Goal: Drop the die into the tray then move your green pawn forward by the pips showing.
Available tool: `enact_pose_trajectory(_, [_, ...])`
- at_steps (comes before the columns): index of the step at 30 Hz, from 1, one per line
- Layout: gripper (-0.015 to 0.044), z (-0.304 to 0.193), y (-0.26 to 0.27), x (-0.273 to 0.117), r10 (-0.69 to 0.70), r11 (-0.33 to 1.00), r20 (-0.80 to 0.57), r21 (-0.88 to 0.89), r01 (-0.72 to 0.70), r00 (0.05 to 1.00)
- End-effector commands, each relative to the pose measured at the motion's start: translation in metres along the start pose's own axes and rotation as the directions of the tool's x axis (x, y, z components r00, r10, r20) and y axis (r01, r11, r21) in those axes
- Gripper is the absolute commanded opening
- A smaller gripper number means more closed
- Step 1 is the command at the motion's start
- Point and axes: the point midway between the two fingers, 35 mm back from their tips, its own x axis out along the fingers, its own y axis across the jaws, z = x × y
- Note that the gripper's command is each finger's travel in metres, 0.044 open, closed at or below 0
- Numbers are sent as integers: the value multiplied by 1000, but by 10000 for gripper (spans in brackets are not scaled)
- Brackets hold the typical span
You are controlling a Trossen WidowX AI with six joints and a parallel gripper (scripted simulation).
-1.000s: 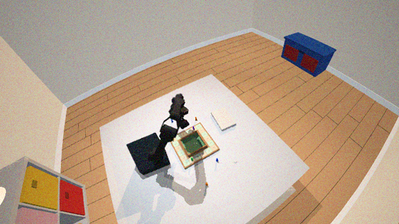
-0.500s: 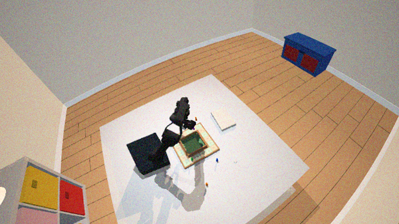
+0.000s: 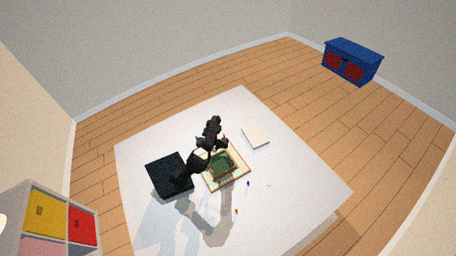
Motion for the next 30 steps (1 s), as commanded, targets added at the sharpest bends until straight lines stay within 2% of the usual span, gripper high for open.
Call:
enact_pose_trajectory(1, [0,-11,-7,5,-6,991,-9,-136,5,1000])
enact_pose_trajectory(18, [0,-44,-30,16,-12,821,-26,-571,-5,1000])
enact_pose_trajectory(27, [0,-45,-31,17,-7,811,-25,-586,-8,1000])
enact_pose_trajectory(30, [0,-46,-28,21,60,809,14,-587,-40,998])
